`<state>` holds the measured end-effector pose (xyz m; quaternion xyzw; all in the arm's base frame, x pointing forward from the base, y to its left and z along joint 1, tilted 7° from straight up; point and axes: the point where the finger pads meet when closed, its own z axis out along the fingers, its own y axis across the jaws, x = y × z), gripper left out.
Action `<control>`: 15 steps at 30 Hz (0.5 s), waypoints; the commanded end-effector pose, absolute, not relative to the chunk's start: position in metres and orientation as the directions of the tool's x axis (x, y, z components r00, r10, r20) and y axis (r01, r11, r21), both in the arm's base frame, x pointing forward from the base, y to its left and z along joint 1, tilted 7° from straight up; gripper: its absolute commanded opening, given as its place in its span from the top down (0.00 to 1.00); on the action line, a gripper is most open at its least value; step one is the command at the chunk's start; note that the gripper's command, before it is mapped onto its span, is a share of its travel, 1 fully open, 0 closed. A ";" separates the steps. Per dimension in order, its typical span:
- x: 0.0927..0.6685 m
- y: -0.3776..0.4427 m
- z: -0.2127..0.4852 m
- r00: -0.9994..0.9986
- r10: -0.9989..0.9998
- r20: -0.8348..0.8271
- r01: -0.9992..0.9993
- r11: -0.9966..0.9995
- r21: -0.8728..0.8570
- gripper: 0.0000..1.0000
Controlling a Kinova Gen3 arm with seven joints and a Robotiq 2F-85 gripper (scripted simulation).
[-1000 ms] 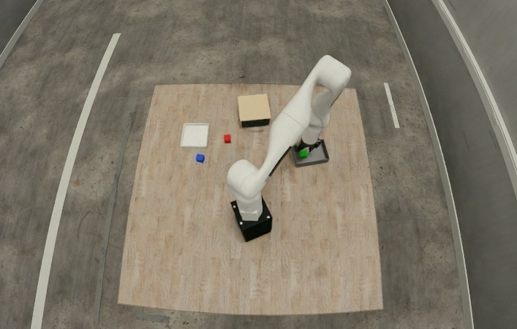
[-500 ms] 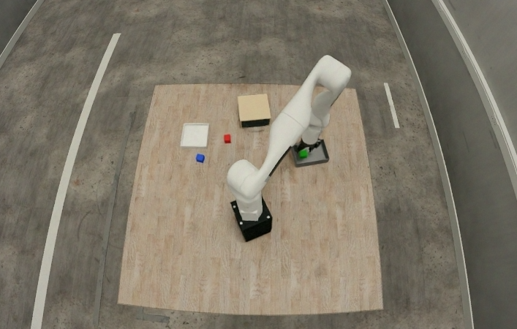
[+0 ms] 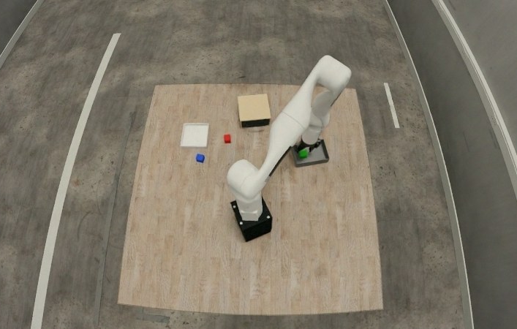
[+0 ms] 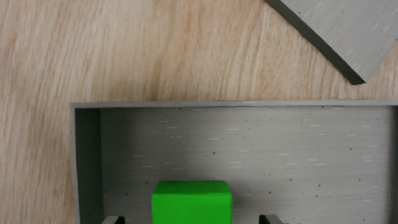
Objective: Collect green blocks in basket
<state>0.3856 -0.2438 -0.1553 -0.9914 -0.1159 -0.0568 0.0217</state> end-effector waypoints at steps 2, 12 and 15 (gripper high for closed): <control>0.386 -0.244 -0.155 0.967 0.227 0.119 0.232 -0.972 -0.028 0.32; 0.386 -0.244 -0.157 0.967 0.227 0.119 0.232 -0.972 -0.028 0.32; 0.387 -0.244 -0.157 0.967 0.227 0.119 0.232 -0.972 -0.028 0.32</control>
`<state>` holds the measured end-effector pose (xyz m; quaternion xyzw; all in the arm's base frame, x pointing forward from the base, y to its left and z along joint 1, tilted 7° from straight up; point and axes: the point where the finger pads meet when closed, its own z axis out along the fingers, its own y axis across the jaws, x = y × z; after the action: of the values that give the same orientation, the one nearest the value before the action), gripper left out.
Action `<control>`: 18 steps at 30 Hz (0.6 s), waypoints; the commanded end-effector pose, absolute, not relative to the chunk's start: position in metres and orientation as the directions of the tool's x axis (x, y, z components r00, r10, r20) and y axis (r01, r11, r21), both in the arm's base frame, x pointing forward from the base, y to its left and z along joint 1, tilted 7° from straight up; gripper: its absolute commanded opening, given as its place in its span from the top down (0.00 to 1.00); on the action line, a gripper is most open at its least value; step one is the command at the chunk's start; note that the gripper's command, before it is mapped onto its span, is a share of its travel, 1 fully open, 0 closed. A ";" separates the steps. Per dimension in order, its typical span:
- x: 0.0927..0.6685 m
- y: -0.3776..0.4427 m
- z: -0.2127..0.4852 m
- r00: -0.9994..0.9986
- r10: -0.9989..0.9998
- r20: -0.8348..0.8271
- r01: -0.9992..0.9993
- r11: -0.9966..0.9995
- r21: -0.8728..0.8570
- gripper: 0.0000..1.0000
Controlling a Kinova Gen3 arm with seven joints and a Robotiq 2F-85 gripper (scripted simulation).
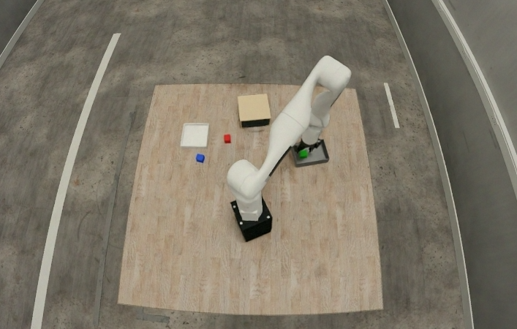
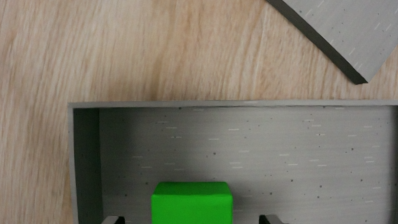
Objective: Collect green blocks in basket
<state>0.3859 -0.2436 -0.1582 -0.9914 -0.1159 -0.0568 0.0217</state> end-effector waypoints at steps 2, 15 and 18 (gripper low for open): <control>0.387 -0.244 -0.158 0.967 0.227 0.119 0.232 -0.972 -0.028 0.32; 0.388 -0.244 -0.167 0.967 0.227 0.119 0.232 -0.972 -0.028 0.32; 0.388 -0.244 -0.167 0.967 0.227 0.119 0.232 -0.972 -0.028 0.32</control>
<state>0.3870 -0.2431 -0.1680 -0.9914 -0.1159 -0.0568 0.0217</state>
